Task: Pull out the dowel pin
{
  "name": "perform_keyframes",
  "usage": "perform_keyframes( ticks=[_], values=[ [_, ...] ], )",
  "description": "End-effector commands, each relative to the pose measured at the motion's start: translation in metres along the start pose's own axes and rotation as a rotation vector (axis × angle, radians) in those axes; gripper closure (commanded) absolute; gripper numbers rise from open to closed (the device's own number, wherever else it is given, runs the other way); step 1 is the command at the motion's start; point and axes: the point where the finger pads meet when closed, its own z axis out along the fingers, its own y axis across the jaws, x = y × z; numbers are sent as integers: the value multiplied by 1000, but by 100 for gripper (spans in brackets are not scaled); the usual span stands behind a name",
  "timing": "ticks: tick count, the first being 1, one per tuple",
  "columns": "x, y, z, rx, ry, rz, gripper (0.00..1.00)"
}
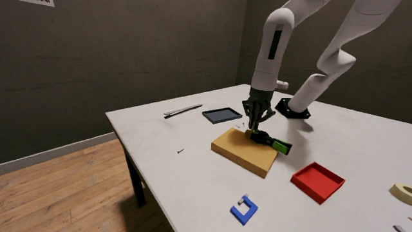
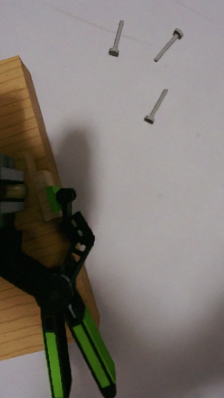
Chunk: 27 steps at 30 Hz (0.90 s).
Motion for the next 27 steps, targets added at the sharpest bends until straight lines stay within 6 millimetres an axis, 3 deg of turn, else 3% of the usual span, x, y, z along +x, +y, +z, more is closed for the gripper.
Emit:
perform_keyframes(
  ticks=[1,27],
  values=[
    [-2,3,-2,-6,-4,36,90],
    [-2,3,-2,-6,-2,250,90]
  ],
)
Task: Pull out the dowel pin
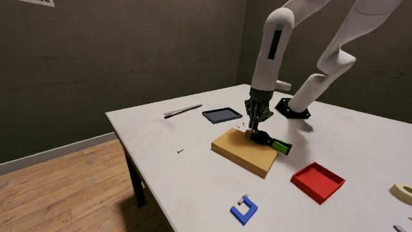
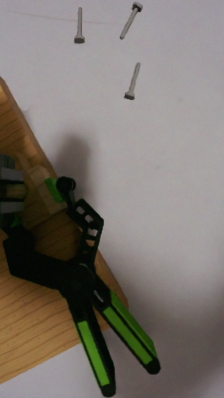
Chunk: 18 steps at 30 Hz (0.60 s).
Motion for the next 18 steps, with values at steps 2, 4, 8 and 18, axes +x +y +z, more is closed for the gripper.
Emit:
perform_keyframes(
  ticks=[2,4,8,18],
  values=[
    [-1,3,-2,-7,-1,34,90],
    [-1,3,-2,-7,-1,53,90],
    [-1,3,-2,-7,0,92,90],
    [0,3,-2,-7,0,168,90]
  ],
)
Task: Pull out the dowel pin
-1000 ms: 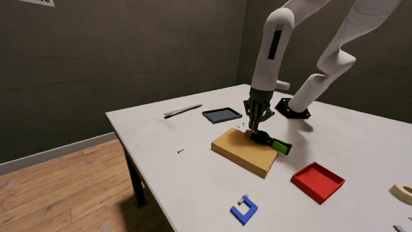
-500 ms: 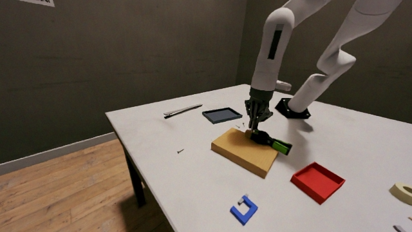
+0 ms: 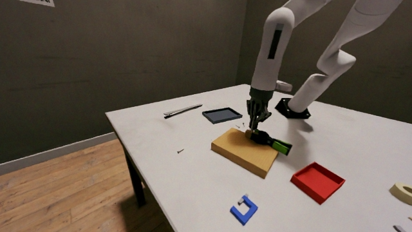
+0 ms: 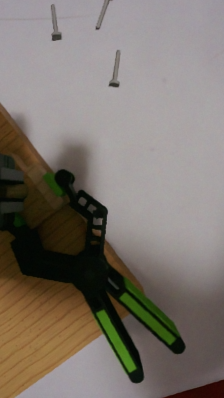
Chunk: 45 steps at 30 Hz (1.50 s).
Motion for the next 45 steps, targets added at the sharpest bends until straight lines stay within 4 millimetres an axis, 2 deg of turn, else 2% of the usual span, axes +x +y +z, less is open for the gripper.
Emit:
perform_keyframes(
  ticks=[1,45],
  values=[
    [0,3,-2,-7,1,29,90],
    [-1,3,-3,-7,-2,-338,90]
  ],
)
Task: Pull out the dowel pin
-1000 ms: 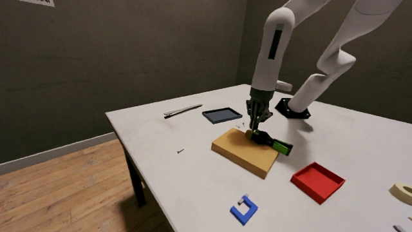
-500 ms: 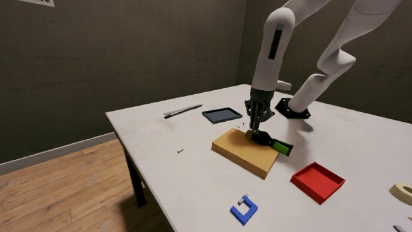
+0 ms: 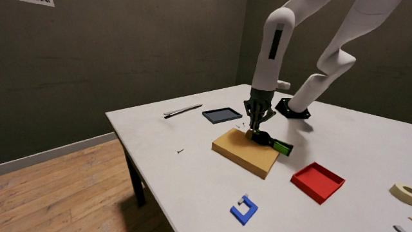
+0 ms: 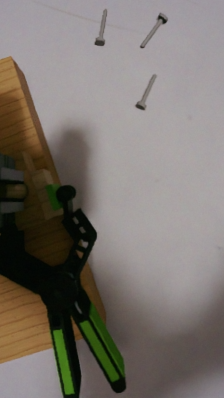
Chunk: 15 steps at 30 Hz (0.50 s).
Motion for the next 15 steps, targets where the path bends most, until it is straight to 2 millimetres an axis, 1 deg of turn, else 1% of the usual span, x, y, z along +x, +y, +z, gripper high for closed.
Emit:
perform_keyframes(
  ticks=[1,15],
  values=[
    [-3,-1,-3,3,-8,-41,90],
    [-3,-1,-3,3,-8,-154,90]
  ],
)
